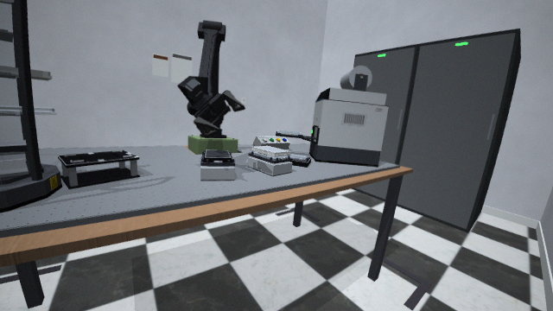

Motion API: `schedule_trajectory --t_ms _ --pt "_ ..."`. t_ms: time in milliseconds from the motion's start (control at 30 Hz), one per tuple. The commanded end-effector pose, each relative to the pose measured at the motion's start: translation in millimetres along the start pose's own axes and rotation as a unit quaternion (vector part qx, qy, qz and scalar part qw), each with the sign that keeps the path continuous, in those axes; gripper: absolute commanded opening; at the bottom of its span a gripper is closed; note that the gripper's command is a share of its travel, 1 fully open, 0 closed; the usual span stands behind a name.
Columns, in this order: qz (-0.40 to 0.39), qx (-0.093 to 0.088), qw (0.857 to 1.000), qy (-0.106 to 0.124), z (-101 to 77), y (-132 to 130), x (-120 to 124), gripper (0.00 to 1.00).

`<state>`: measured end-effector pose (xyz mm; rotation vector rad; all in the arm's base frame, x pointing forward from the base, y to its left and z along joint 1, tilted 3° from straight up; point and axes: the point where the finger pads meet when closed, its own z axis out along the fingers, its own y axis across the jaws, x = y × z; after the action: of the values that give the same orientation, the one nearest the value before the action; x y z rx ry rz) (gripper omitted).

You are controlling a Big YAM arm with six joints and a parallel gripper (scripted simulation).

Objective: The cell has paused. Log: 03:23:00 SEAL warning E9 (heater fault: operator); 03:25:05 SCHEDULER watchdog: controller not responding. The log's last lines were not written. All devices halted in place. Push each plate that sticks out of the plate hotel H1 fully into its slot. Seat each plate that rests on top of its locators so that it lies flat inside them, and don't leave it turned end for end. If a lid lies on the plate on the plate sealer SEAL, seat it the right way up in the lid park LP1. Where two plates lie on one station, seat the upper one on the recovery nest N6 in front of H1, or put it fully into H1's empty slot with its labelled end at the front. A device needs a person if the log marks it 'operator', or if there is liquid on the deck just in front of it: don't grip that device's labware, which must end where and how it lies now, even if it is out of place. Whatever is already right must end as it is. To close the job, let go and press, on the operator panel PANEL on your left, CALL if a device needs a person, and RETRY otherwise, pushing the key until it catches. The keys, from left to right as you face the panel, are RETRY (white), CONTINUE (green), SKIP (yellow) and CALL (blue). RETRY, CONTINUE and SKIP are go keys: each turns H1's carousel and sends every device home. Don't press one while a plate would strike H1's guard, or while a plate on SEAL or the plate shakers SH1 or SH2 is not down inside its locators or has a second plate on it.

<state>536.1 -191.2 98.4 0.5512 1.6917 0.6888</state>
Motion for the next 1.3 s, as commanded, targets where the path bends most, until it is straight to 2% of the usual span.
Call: schedule_trajectory --t_ms 0,533,567,633,1267 --pt "-0.003 -0.003 1.0 -0.003 0.6 3 -4 1.0" --pt "-0.003 -0.003 1.0 -0.003 0.6 3 -4 1.0" --pt "-0.013 -0.009 1.0 -0.013 -4.5 10 -12 1.0" --pt "-0.015 -0.008 1.0 -0.016 -9.9 10 -13 1.0" --pt "-0.018 -0.007 1.0 -0.016 -39.6 18 2 1.0"
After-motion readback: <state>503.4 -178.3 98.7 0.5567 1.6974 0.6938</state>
